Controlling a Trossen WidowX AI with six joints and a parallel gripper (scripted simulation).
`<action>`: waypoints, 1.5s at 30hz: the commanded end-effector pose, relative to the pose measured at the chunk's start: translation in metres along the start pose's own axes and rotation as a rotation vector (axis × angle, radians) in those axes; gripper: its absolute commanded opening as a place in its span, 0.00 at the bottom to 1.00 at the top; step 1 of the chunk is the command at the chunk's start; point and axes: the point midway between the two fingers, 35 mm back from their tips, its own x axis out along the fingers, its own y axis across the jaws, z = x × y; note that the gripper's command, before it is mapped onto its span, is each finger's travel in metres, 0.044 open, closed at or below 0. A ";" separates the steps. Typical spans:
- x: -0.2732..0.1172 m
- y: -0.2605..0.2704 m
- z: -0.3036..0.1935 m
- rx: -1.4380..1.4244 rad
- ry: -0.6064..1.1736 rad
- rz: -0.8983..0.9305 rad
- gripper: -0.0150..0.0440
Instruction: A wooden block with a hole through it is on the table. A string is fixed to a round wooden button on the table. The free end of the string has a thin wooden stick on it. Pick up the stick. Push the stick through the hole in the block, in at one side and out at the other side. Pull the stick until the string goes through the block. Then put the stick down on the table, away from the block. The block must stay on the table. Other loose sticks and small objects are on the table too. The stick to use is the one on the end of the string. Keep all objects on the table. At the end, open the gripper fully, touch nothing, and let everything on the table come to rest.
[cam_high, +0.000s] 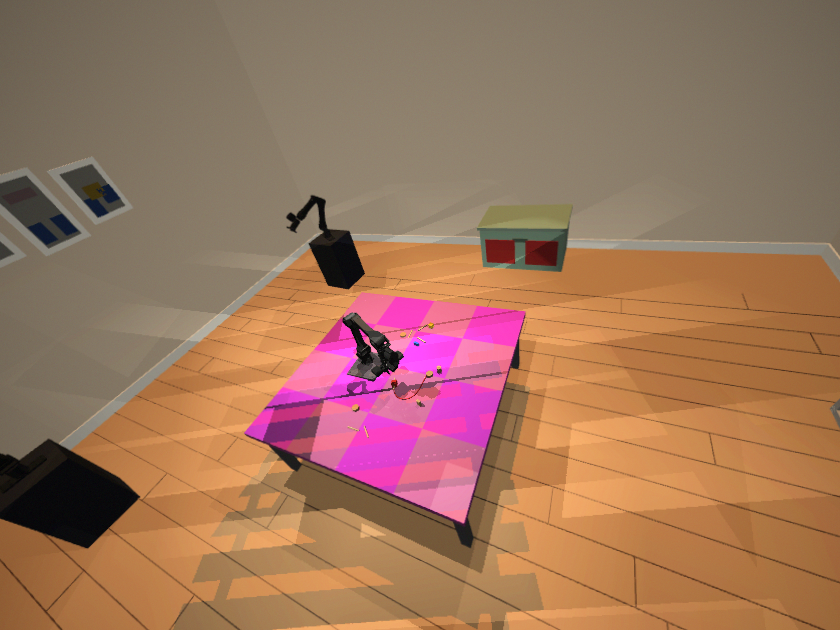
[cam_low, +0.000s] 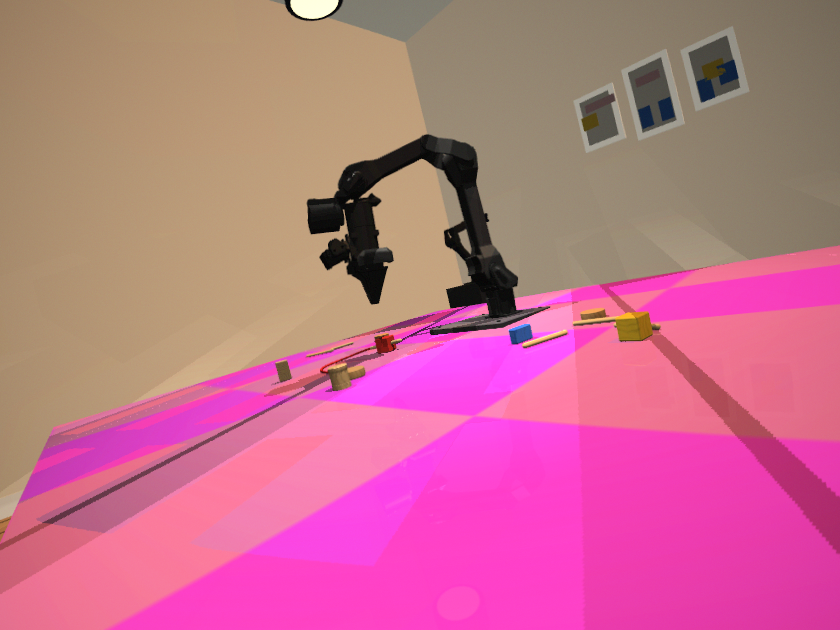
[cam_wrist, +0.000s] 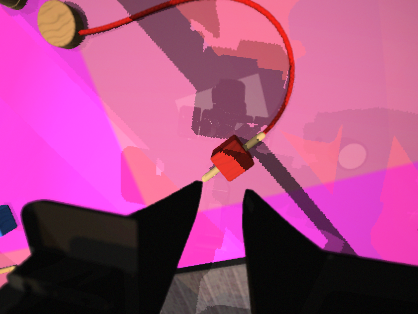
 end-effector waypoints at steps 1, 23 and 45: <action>0.010 0.011 -0.023 0.748 0.062 -0.012 0.46; 0.013 0.011 -0.023 0.748 0.062 -0.012 0.46; 0.049 0.011 -0.023 0.748 0.062 -0.012 0.46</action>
